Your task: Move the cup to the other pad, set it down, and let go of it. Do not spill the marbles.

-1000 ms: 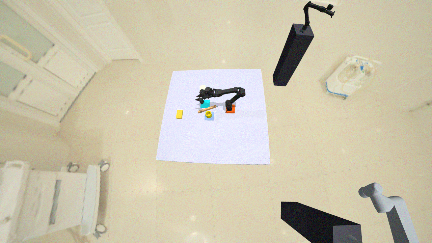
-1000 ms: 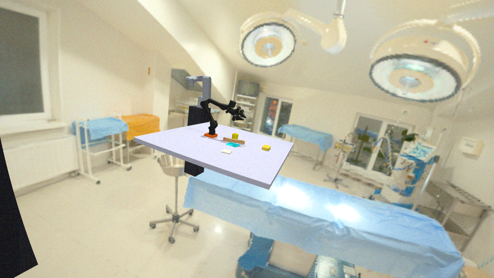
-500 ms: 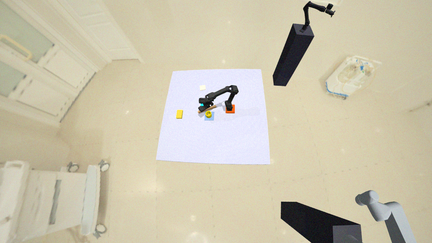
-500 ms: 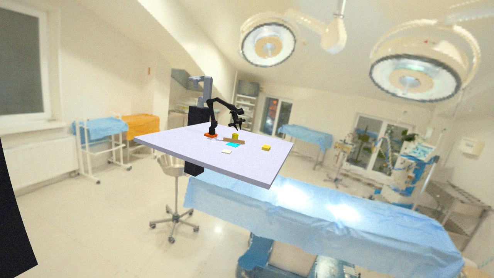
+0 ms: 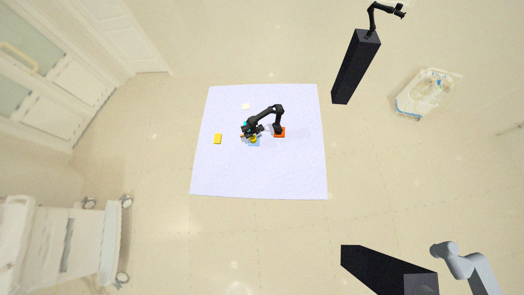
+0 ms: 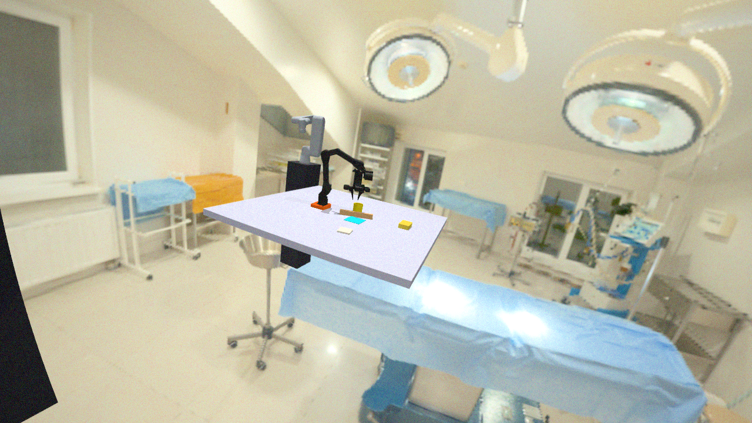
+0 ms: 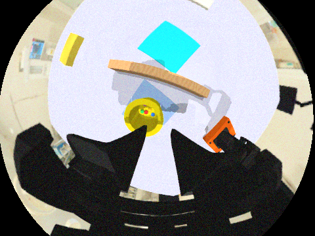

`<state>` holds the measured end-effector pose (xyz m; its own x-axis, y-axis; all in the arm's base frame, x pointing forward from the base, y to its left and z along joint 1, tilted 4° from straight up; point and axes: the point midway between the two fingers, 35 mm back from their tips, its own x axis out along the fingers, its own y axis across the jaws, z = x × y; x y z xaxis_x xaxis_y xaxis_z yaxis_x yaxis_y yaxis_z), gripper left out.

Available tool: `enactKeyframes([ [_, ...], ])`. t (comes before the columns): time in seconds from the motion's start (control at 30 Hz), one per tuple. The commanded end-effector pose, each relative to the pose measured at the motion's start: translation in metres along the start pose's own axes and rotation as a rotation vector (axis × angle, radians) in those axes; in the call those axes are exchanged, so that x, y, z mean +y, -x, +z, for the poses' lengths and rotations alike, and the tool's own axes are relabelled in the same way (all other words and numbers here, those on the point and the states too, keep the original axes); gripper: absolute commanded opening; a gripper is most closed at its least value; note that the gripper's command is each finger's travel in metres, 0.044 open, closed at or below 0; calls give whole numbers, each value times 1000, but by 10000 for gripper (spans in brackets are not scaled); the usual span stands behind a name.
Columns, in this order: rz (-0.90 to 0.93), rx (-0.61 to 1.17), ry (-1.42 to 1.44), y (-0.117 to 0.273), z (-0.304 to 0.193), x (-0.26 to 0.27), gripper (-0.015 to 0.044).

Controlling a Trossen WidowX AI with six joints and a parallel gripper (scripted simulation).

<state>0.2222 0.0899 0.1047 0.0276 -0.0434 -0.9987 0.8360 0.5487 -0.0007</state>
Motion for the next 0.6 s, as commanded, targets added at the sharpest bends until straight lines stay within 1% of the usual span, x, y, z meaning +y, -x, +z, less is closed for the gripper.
enactKeyframes([
  [0.0,-16,-1,-10,-1,-1,-2,167],
  [0.57,-16,-1,-10,-28,0,0,167],
])
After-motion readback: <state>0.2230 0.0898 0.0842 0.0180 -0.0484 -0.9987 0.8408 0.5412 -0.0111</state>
